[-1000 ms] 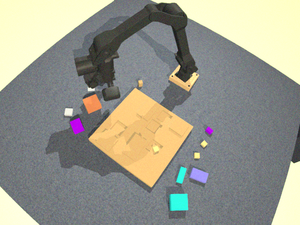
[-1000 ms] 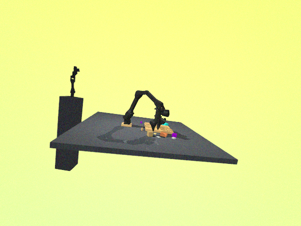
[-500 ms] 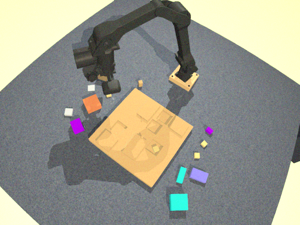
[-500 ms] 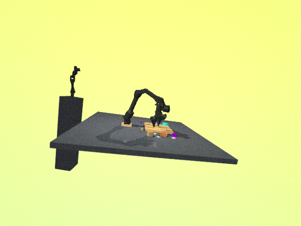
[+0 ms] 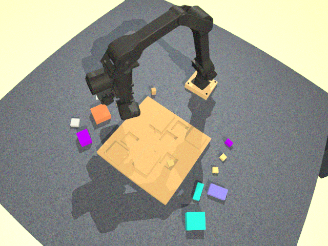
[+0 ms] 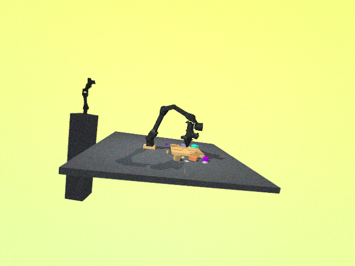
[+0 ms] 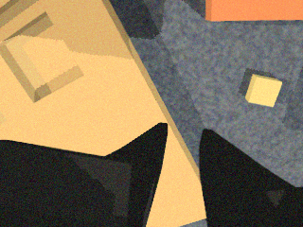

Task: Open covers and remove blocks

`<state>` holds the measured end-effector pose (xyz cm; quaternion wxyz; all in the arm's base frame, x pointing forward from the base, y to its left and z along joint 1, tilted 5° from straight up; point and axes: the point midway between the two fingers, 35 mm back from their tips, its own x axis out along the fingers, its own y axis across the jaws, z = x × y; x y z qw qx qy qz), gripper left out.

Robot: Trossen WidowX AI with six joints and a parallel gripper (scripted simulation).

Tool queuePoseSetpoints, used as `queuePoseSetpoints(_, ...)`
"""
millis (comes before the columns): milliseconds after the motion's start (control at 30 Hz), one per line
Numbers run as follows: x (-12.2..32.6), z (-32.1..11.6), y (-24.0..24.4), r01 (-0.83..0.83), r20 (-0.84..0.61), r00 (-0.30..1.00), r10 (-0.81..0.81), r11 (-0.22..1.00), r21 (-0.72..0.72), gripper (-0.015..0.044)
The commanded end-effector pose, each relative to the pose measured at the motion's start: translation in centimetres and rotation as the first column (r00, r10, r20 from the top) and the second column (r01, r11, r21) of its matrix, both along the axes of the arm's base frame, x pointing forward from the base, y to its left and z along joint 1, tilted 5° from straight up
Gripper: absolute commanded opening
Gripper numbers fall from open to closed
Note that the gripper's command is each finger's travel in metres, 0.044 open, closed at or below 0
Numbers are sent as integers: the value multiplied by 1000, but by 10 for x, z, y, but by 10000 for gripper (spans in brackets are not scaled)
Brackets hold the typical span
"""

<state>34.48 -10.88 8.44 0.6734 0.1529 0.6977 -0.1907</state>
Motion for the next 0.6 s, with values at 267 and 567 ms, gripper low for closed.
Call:
queuePoseSetpoints(267, 21, 2, 66, -20, 15, 1000, 20, 1000, 4, 0)
queuePoseSetpoints(567, 28, -1, 117, -25, 14, 1000, 25, 1000, 14, 0)
